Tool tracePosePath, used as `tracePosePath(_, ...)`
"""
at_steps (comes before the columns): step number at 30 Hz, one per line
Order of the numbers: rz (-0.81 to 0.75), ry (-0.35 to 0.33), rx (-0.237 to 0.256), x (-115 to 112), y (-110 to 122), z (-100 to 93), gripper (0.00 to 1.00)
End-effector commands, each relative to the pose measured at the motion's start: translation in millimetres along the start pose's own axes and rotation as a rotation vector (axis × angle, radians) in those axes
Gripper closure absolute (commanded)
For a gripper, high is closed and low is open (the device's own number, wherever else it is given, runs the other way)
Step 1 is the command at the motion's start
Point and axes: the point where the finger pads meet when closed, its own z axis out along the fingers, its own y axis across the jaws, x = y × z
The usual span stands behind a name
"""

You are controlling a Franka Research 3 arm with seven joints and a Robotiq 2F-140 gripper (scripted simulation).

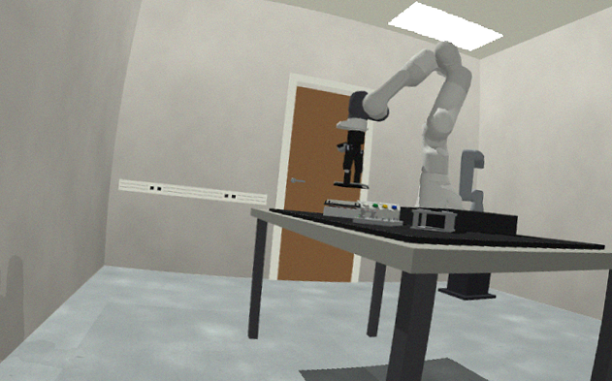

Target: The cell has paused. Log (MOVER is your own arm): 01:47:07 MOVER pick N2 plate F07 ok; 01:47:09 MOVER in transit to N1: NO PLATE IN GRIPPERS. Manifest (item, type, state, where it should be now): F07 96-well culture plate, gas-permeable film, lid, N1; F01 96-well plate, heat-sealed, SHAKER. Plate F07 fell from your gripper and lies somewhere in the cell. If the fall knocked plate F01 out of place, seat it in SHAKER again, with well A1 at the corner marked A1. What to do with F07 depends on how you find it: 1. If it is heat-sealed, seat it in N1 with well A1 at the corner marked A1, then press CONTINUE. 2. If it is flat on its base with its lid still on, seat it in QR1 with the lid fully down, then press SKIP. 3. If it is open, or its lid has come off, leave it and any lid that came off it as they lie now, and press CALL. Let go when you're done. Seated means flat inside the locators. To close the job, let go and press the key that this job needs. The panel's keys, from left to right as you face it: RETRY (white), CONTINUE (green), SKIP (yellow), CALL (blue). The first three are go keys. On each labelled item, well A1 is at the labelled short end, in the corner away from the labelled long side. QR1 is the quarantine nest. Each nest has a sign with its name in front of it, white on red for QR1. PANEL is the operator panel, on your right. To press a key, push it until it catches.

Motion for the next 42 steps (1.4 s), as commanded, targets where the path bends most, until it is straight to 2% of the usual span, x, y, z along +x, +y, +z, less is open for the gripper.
tracePosePath(1, 0.019, -0.002, -0.007, 1.4, 35.9, -1.0, 0.9)
tracePosePath(4, 0.049, -0.003, -0.007, 0.5, 51.9, -0.7, 0.9)
tracePosePath(7, 0.06, -0.003, -0.007, 0.0, 57.7, -0.5, 0.9)
tracePosePath(26, 0.061, -0.003, -0.006, 0.0, 58.2, 7.1, 0.9)
tracePosePath(42, 0.061, -0.003, -0.006, 0.6, 58.7, 40.0, 0.9)
